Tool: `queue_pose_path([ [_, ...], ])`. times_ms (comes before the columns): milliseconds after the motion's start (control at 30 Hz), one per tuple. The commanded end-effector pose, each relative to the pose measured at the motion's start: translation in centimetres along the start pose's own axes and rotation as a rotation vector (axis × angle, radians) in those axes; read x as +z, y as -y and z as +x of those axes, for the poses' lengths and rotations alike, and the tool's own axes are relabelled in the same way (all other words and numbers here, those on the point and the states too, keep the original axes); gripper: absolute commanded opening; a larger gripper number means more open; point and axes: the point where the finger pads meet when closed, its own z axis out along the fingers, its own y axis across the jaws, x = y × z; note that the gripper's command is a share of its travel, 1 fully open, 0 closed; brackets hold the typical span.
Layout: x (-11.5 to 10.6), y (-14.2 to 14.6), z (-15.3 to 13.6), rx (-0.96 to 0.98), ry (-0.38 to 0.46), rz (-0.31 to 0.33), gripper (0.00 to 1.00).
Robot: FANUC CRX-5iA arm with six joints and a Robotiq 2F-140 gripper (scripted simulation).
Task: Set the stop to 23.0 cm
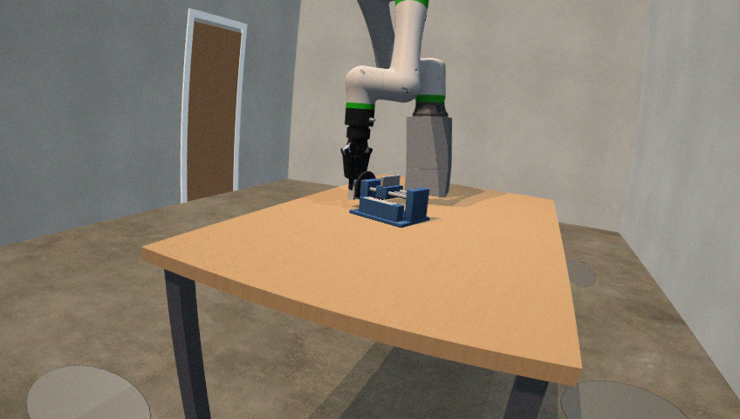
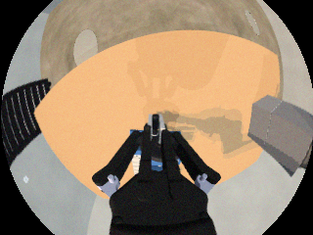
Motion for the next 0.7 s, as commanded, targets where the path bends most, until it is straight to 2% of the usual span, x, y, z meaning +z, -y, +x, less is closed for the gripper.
queue_pose_path([
  [0, -0.08, 0.14, 0.00, 0.000, 0.000, 0.001, 0.04],
  [667, -0.43, 0.62, 0.00, 0.000, 0.000, 0.001, 0.04],
])
